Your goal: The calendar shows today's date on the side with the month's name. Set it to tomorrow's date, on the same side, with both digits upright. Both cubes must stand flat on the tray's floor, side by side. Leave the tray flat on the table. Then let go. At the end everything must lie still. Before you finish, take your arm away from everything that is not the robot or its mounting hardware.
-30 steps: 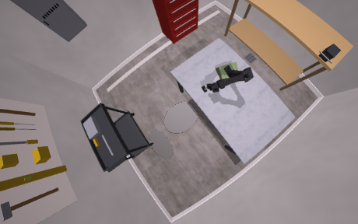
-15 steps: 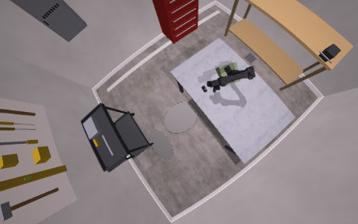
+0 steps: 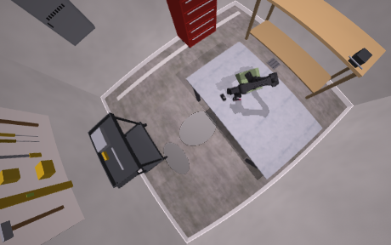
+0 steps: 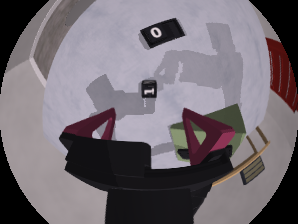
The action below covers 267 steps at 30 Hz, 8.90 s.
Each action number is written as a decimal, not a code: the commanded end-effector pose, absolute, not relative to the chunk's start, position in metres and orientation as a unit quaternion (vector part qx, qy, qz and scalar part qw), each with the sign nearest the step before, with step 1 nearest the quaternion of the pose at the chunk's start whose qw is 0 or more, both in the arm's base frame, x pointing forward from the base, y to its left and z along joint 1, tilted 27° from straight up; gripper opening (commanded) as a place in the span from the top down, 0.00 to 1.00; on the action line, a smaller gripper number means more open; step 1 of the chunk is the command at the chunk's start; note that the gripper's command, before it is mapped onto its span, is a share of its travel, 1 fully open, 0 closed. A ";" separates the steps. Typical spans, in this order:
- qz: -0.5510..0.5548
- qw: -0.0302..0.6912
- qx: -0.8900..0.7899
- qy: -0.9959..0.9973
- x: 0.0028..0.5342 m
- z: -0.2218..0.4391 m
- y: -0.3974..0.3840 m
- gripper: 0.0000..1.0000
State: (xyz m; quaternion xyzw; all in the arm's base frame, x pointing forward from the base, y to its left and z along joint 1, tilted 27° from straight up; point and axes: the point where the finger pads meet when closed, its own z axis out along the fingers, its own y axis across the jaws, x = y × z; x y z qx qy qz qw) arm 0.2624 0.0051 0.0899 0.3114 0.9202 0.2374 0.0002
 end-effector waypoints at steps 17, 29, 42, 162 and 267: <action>0.237 0.007 0.292 0.926 0.262 0.092 0.005 0.00; 0.230 0.058 0.085 0.968 0.263 0.089 0.006 0.00; 0.212 0.107 -0.127 0.963 0.263 0.087 0.008 0.00; 0.167 0.170 -0.431 0.870 0.271 0.037 0.032 0.55; 0.048 -0.068 -0.459 0.884 0.267 0.080 0.015 0.55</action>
